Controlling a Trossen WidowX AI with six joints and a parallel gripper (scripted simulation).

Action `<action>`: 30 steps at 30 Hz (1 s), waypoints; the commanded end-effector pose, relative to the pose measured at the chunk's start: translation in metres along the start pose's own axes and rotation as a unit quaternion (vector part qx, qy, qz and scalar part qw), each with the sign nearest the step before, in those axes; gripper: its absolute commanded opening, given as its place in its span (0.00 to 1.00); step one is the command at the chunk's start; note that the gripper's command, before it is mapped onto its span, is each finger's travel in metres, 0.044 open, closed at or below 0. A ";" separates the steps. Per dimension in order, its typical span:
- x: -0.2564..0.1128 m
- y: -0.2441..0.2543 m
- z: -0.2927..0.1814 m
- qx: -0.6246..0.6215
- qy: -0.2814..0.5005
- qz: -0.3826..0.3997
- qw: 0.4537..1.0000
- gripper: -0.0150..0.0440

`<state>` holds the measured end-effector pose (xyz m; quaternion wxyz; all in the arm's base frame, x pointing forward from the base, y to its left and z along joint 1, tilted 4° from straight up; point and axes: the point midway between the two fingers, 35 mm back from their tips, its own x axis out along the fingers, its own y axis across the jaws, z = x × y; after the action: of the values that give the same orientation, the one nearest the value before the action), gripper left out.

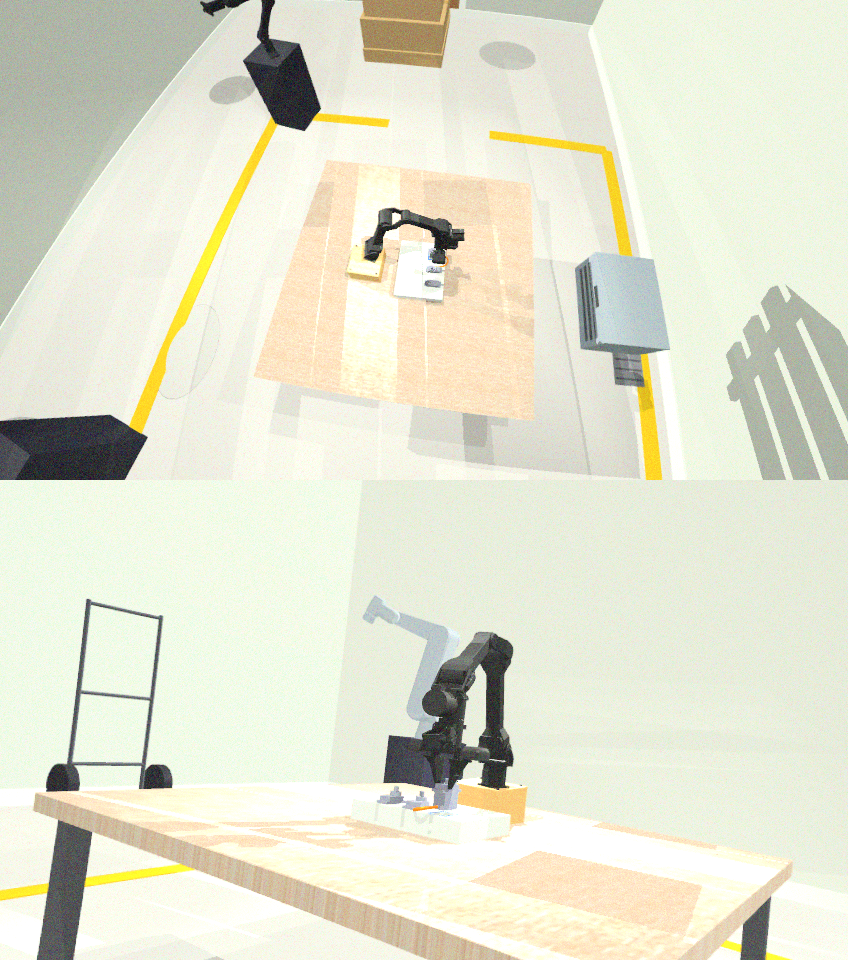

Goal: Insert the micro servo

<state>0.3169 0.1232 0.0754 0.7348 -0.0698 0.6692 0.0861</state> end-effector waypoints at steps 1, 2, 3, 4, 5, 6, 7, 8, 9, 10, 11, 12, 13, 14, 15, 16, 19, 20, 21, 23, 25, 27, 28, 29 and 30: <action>0.003 0.000 -0.001 -0.003 0.002 0.001 1.000 0.25; 0.003 0.000 -0.001 -0.003 0.002 0.001 1.000 0.25; 0.003 0.000 -0.001 -0.003 0.002 0.001 1.000 0.25; 0.003 0.000 -0.001 -0.003 0.002 0.001 1.000 0.25; 0.003 0.000 -0.001 -0.003 0.002 0.001 1.000 0.25; 0.003 0.000 -0.001 -0.003 0.002 0.001 1.000 0.25; 0.003 0.000 -0.001 -0.003 0.002 0.001 1.000 0.25; 0.003 0.000 -0.001 -0.003 0.002 0.001 1.000 0.25; 0.003 0.000 -0.001 -0.003 0.002 0.001 1.000 0.25; 0.003 0.000 -0.001 -0.003 0.002 0.001 1.000 0.25; 0.004 0.000 -0.001 -0.003 0.002 0.001 1.000 0.25; 0.004 0.000 -0.001 -0.003 0.002 0.001 1.000 0.25; 0.005 0.000 -0.001 -0.003 0.002 0.001 1.000 0.25; 0.006 0.000 -0.001 -0.003 0.002 0.001 1.000 0.25; 0.007 0.000 -0.001 -0.003 0.002 0.001 1.000 0.25; 0.008 0.000 -0.001 -0.003 0.002 0.001 1.000 0.25; 0.010 0.000 -0.001 -0.003 0.002 0.001 1.000 0.25; 0.011 0.000 -0.001 -0.003 0.002 0.001 1.000 0.25; 0.011 0.000 -0.001 -0.003 0.002 0.001 1.000 0.25; 0.013 0.000 -0.001 -0.003 0.002 0.001 1.000 0.25; 0.014 0.000 -0.001 -0.003 0.002 0.001 1.000 0.25; 0.015 0.000 -0.001 -0.003 0.002 0.001 1.000 0.25; 0.016 0.000 -0.001 -0.003 0.002 0.001 1.000 0.25; 0.017 0.000 -0.001 -0.003 0.002 0.001 1.000 0.25; 0.017 0.000 -0.001 -0.003 0.002 0.001 1.000 0.25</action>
<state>0.3180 0.1237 0.0617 0.7343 -0.0700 0.6696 0.0867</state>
